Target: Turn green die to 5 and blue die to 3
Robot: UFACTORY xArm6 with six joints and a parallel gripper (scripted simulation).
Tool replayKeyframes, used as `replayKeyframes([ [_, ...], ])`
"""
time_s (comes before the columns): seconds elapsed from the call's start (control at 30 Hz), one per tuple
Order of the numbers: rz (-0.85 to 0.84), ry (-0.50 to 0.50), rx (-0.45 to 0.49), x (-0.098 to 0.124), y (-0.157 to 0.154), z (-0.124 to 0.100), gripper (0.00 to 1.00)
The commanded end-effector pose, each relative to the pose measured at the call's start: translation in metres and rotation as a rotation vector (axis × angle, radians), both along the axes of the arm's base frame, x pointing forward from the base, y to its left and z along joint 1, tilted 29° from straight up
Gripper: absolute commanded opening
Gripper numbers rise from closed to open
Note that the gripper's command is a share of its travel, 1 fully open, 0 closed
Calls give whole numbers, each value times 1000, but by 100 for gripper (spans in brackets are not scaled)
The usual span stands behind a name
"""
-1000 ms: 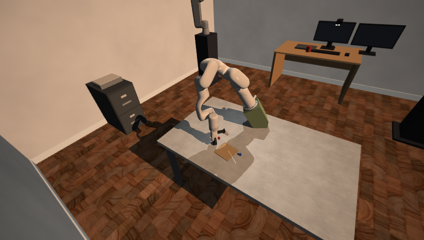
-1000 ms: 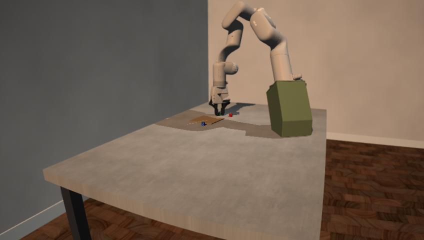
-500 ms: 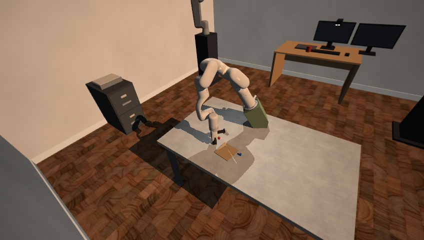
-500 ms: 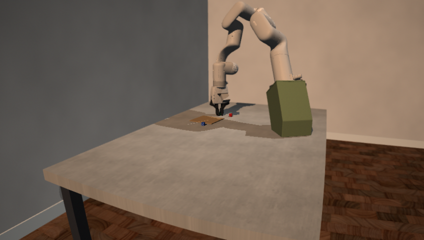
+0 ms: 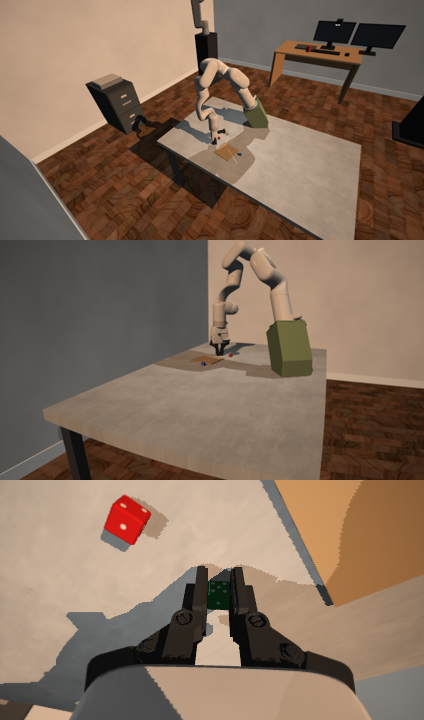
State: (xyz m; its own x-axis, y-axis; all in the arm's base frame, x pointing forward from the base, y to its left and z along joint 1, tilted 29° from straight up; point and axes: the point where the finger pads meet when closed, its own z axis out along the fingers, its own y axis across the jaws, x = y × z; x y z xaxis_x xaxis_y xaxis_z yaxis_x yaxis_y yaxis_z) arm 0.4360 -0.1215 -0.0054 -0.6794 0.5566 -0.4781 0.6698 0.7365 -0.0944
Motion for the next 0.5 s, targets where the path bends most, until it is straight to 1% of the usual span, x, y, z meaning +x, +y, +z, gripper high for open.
replayKeyframes([
  [0.0,1,-2,0,1,0,1,11],
  [0.23,1,-2,0,0,1,3,11],
  [0.37,1,-2,0,-4,7,16,11],
  [0.43,1,-2,0,-4,7,16,11],
  [0.47,1,-2,0,-6,9,22,11],
])
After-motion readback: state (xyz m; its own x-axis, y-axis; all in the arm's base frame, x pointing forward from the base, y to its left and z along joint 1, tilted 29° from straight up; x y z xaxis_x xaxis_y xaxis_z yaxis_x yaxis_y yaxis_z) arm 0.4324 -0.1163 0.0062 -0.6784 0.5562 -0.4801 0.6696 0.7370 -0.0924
